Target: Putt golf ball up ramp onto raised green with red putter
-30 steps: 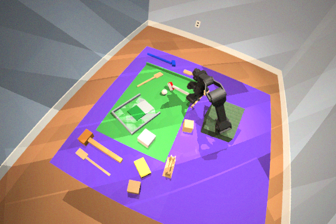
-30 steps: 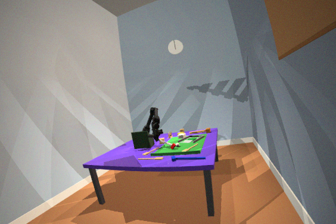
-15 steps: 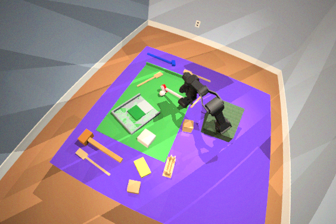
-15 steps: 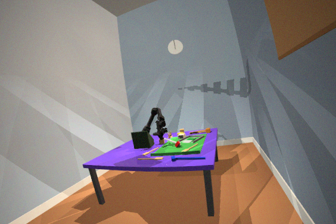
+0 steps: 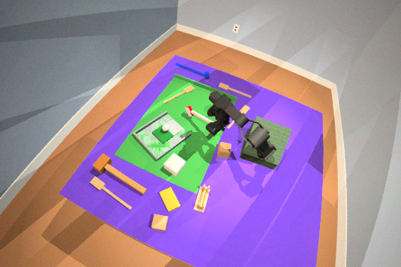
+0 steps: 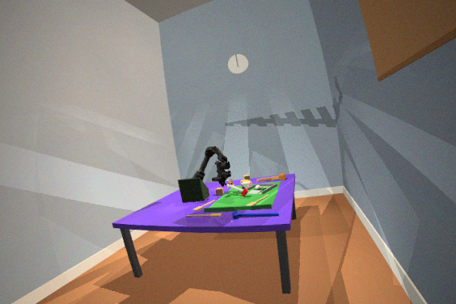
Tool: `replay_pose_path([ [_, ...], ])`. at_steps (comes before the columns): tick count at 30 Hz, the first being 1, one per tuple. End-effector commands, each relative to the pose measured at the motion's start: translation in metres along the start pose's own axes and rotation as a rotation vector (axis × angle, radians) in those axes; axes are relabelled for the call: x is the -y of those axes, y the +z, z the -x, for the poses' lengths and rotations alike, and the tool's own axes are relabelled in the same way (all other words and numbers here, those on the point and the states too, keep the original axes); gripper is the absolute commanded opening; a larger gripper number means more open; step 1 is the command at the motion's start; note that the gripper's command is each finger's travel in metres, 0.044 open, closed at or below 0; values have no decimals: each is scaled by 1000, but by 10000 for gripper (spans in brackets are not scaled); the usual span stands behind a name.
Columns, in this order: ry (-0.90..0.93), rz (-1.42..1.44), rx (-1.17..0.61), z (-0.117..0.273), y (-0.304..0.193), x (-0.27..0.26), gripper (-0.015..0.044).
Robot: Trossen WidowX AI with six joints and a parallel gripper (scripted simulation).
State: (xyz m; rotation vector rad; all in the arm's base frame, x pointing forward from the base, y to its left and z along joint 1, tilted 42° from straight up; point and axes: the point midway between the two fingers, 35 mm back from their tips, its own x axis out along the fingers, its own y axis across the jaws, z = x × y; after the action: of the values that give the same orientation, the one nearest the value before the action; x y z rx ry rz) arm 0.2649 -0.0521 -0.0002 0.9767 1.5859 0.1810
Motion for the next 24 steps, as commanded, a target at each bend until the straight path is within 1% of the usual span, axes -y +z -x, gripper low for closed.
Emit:
replay_pose_path([
  [1,-4,13,21,26,3,-2,0],
  [4,-4,13,20,44,2,-2,0],
  [6,-4,13,20,49,1,-2,0],
  [8,-4,13,20,49,1,-2,0],
  [9,1,5,21,40,3,-1,0],
  [24,1,5,21,40,3,-1,0],
])
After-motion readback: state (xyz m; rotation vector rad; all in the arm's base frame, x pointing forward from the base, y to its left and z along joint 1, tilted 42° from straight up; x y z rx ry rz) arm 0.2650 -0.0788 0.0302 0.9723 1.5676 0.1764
